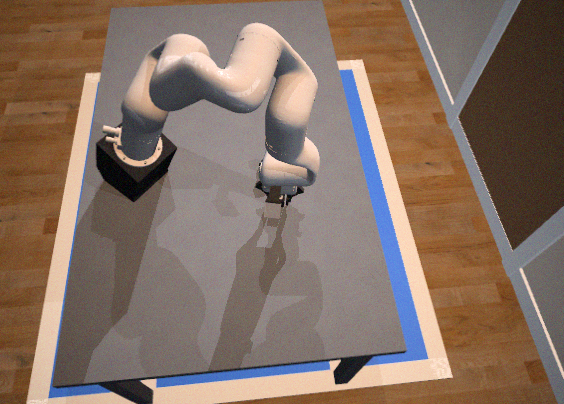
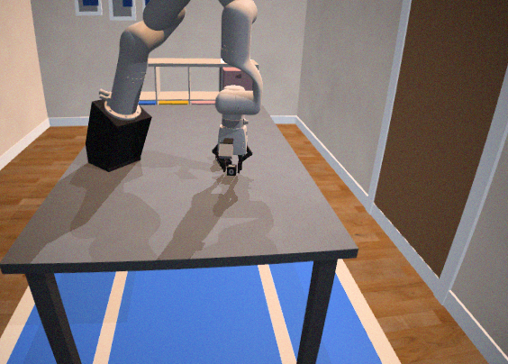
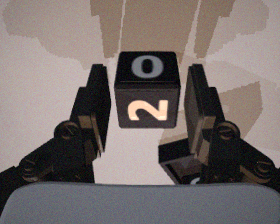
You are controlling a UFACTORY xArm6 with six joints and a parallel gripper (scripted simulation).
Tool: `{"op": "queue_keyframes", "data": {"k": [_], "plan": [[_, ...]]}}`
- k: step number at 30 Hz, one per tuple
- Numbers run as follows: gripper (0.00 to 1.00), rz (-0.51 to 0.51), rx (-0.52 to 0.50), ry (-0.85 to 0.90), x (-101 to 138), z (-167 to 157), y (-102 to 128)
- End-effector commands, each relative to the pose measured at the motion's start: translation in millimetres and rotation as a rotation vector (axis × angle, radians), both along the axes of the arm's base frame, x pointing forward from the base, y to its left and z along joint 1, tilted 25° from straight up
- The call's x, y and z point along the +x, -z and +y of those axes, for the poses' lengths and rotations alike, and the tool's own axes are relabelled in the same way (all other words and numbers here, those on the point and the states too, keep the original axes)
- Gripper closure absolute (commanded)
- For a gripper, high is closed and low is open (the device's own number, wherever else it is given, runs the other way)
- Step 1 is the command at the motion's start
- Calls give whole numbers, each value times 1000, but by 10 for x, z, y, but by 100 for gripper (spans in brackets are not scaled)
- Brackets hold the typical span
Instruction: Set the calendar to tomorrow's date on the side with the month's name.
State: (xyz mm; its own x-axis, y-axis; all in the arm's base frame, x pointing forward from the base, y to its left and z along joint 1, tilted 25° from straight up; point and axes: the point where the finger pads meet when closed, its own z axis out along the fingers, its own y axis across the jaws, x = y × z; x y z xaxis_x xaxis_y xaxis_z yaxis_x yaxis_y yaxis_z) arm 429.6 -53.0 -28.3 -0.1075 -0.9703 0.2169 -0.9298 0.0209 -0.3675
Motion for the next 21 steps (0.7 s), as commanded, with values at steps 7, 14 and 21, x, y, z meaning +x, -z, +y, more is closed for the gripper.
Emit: {"op": "queue_keyframes", "data": {"k": [7,14,21], "plan": [[51,-2,0,-1,7,2,-8],[51,-2,0,-1,7,2,-8],[71,-2,0,-1,7,2,-8]]}}
